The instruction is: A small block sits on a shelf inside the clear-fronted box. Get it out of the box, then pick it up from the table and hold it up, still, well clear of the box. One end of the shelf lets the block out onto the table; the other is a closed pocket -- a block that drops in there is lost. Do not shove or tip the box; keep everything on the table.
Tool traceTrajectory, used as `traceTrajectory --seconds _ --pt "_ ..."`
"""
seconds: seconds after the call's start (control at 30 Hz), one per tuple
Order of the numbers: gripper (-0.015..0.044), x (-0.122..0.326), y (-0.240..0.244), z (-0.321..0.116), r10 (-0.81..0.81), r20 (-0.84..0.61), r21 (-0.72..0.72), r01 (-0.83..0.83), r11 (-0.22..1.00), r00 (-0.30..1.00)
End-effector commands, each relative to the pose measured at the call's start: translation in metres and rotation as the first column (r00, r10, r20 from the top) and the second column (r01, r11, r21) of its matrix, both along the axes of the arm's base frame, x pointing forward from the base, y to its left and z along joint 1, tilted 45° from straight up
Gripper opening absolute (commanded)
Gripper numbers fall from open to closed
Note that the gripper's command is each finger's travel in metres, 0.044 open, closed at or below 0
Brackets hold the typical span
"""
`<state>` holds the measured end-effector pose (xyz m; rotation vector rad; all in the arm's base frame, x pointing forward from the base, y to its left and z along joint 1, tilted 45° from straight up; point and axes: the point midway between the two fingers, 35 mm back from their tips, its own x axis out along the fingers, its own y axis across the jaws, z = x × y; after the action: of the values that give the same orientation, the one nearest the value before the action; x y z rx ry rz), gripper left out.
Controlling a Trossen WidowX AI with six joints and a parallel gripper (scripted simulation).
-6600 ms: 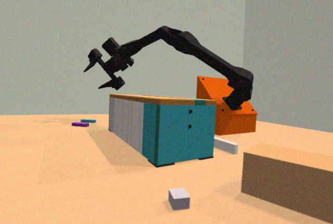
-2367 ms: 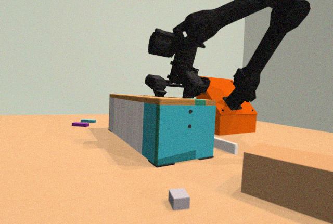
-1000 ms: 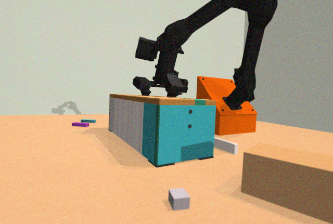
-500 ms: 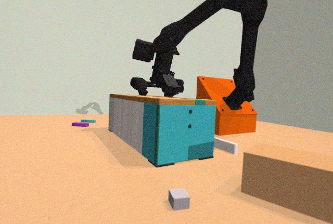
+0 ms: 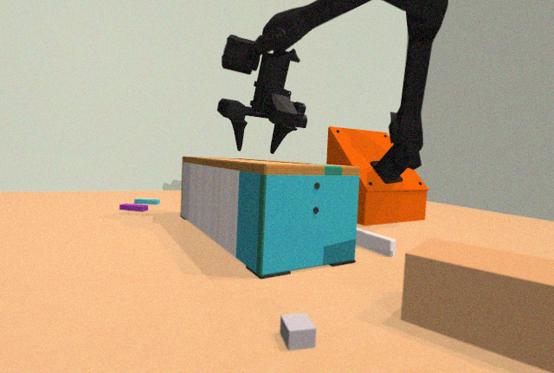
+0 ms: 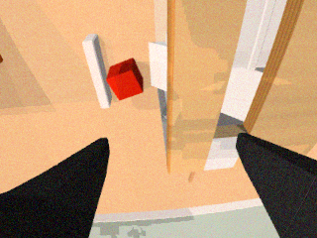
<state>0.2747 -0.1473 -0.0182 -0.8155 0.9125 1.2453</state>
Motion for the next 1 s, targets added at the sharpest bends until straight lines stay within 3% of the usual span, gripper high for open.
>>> traceTrajectory --seconds 0.0,0.17,0.37,0.47,0.57,0.77,0.97 --pt "0.0295 -0.002 -0.003 -0.002 -0.212 -0.082 0.028 0.215 0.976 0.974" --pt "0.0285 -0.006 -0.01 -0.005 -0.623 -0.302 0.025 0.659 0.751 0.722" --pt "0.0285 -0.011 -0.02 -0.009 -0.841 -0.506 -0.114 0.952 0.284 0.191" --pt "0.0285 -0.014 -0.022 -0.011 -0.801 -0.587 -0.227 0.974 0.025 -0.116" --pt "0.0285 -0.017 -0.024 -0.012 -0.727 -0.622 -0.302 0.946 -0.12 -0.291" --pt "0.0285 -0.021 -0.026 -0.014 -0.522 -0.628 -0.467 0.816 -0.342 -0.578" --pt "0.0285 -0.025 -0.028 -0.016 -0.239 -0.568 -0.634 0.604 -0.483 -0.788"
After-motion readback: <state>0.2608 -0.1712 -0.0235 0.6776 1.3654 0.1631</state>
